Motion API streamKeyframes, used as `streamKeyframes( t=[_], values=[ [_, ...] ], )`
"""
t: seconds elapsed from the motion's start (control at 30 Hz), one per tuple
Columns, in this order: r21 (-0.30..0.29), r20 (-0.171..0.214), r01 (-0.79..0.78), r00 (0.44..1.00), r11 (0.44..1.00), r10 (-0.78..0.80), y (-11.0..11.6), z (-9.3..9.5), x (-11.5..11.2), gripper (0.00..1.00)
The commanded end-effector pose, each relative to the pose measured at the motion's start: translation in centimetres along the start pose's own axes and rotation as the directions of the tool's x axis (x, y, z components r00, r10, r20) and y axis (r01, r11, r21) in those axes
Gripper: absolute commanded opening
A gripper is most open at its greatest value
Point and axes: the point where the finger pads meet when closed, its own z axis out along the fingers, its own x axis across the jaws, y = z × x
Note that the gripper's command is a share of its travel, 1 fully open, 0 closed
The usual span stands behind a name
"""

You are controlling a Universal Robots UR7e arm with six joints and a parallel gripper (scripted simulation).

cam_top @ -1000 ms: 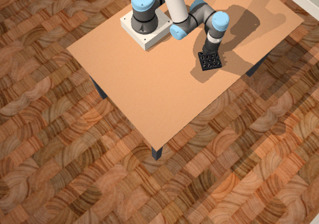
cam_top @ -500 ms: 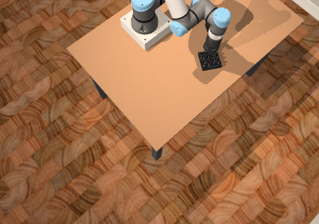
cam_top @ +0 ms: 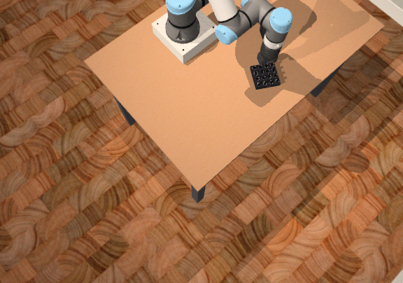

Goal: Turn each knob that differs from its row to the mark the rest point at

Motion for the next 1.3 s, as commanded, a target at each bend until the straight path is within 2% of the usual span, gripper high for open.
streamKeyframes(
  t=[0.0,0.37,0.67,0.83,0.9,1.27],
  values=[
    [-0.001,-0.001,0.000,1.000,1.000,0.000,0.03,-0.05,0.02,0.46],
    [-0.001,-0.001,-0.034,0.999,0.999,0.034,-0.02,-0.09,0.05,0.46],
    [-0.001,-0.001,-0.188,0.982,0.982,0.188,-0.23,-0.29,0.21,0.46],
    [-0.001,-0.001,-0.327,0.945,0.945,0.327,-0.37,-0.47,0.35,0.46],
    [-0.001,-0.001,-0.327,0.945,0.945,0.327,-0.37,-0.47,0.35,0.46],
    [0.000,-0.001,-0.597,0.802,0.802,0.597,-0.52,-0.84,0.58,0.46]
  ],
)
